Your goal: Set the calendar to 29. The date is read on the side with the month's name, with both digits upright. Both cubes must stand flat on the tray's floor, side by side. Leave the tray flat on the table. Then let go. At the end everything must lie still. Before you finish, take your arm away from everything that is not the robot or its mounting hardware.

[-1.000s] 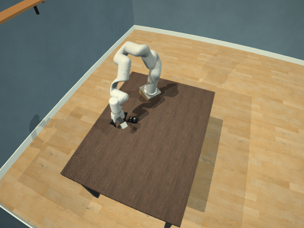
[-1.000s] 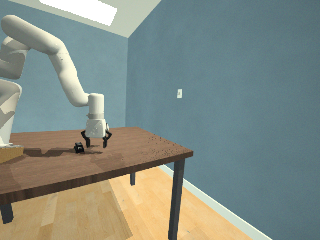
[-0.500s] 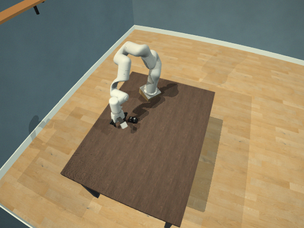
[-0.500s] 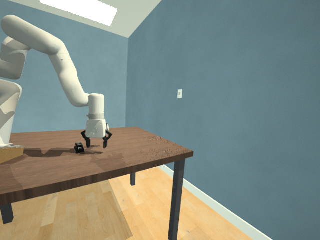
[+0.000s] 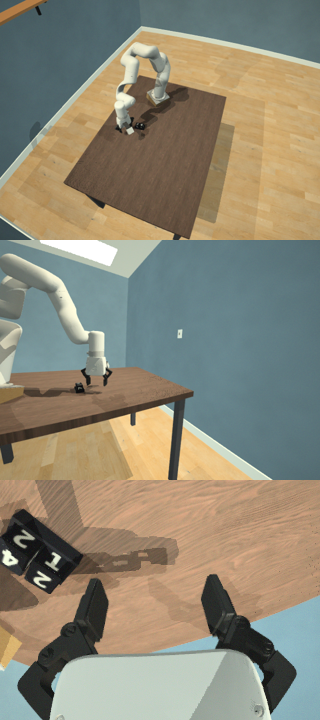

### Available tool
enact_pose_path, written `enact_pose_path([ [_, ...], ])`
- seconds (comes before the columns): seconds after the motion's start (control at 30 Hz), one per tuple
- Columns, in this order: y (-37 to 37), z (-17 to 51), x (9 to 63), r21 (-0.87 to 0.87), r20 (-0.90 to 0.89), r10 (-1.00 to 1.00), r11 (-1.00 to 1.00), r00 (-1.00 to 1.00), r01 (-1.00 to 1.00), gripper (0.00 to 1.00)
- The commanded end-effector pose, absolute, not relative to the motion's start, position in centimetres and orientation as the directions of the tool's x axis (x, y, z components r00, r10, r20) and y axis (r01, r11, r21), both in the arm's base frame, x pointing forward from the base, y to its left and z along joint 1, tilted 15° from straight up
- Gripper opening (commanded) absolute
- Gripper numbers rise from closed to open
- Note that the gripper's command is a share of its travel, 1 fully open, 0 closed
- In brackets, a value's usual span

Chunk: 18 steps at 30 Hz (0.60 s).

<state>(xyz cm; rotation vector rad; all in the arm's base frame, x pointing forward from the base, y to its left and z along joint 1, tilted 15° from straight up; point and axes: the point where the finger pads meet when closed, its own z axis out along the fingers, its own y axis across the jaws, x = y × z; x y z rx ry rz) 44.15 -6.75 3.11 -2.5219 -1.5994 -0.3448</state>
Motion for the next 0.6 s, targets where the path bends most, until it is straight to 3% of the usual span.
enact_pose_path([
  [0.0, -7.0, 4.1, 44.1, 0.011, 0.265, 0.873, -0.428, 0.41, 0.904, 1.0],
  [0.3, -7.1, 4.1, 43.9, -0.018, 0.264, 0.822, -0.519, 0.505, 0.854, 1.0],
  [0.4, -7.2, 4.0, 43.6, -0.058, 0.259, 0.732, -0.639, 0.63, 0.767, 1.0],
  [0.57, -7.6, 3.7, 41.7, -0.058, 0.259, 0.732, -0.639, 0.63, 0.767, 1.0],
])
